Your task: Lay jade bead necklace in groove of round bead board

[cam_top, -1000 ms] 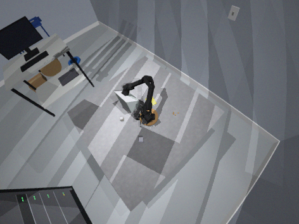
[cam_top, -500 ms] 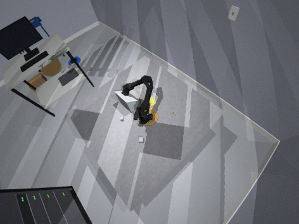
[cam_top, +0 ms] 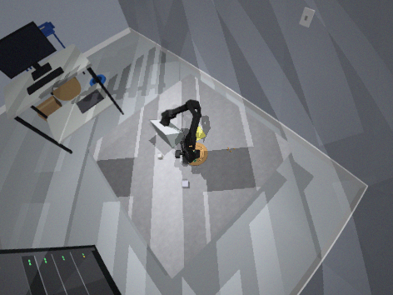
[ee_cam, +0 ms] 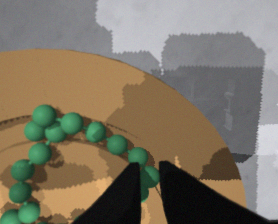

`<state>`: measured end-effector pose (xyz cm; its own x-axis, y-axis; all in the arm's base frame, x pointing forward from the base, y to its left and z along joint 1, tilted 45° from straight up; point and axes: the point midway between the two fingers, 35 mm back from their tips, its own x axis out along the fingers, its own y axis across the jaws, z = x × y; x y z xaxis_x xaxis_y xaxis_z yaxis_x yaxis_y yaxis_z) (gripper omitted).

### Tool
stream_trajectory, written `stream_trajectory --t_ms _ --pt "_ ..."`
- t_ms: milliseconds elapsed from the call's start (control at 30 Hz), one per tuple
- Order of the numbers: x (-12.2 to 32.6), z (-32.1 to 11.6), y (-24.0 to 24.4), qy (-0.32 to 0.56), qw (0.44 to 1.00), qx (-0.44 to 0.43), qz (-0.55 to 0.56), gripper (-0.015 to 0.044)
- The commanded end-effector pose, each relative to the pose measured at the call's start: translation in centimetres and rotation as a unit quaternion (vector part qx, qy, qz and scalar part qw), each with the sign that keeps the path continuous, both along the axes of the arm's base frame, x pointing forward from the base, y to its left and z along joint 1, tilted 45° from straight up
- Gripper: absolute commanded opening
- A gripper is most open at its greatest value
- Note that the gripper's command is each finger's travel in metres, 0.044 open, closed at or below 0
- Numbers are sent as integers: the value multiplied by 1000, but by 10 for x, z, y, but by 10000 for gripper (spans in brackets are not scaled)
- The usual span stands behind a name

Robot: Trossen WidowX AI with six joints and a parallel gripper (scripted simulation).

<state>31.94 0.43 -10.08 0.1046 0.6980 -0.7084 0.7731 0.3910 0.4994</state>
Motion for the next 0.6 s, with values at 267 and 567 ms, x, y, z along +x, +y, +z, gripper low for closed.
stream_trajectory --t_ms 267,567 --pt "0 -2 2 0 1000 0 1 157" --pt "-2 0 -1 3 1000 0 0 394"
